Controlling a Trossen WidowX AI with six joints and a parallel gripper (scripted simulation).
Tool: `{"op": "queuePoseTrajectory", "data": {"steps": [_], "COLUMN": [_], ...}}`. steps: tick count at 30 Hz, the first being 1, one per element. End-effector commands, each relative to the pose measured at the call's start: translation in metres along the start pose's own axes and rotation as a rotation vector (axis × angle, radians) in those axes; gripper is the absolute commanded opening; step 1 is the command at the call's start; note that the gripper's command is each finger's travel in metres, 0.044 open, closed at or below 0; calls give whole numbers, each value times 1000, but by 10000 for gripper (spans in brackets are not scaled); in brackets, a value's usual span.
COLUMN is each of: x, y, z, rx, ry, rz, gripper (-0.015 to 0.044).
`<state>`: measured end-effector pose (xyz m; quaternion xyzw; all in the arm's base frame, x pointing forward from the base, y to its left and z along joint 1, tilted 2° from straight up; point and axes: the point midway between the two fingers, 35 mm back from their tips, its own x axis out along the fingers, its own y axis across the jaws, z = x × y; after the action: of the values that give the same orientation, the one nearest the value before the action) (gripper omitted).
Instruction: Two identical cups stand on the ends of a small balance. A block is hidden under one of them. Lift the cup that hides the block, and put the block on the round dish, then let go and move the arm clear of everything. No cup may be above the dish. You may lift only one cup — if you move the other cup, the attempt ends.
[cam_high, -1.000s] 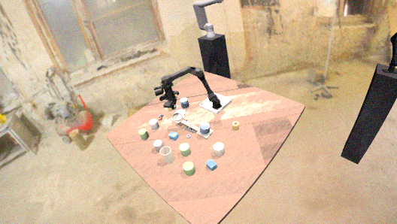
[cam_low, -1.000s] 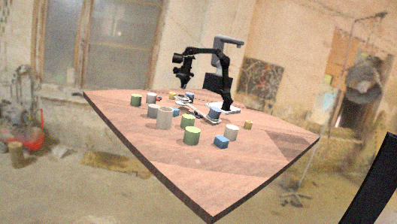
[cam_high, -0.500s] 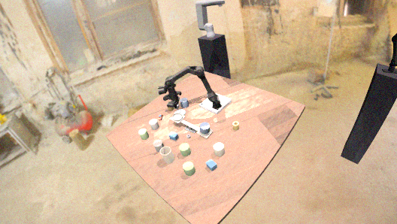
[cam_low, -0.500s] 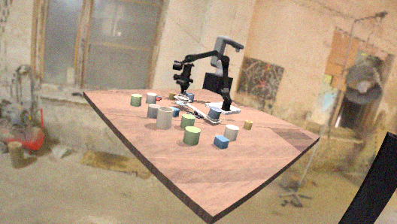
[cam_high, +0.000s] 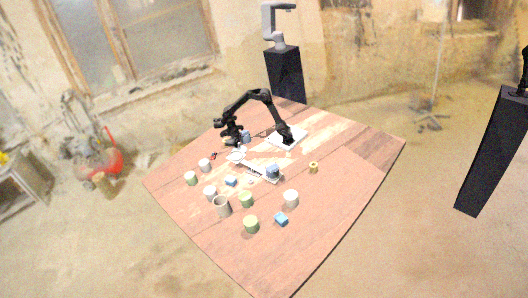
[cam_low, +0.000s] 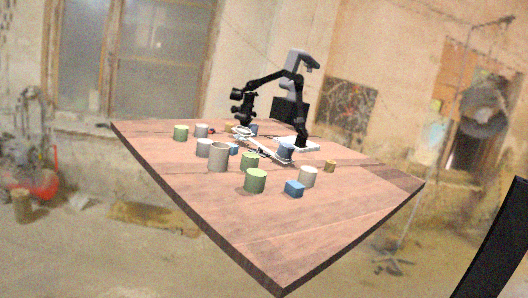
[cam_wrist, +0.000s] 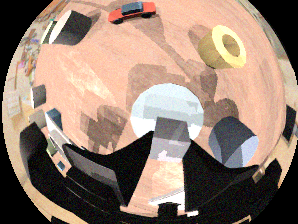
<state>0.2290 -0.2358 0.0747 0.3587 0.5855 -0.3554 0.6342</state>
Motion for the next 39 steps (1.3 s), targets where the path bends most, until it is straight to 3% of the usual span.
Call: {"op": "queuePoseTrajectory", "data": {"steps": [1, 18, 34, 39], "x": [11, 31, 26, 8], "y": [0, 0, 0, 4], "z": [-1, -1, 0, 8], "rx": [-6, -6, 1, 24], "ry": [4, 4, -1, -44], "rz": [3, 3, 0, 13], "gripper": [0, 0, 420, 440]}}
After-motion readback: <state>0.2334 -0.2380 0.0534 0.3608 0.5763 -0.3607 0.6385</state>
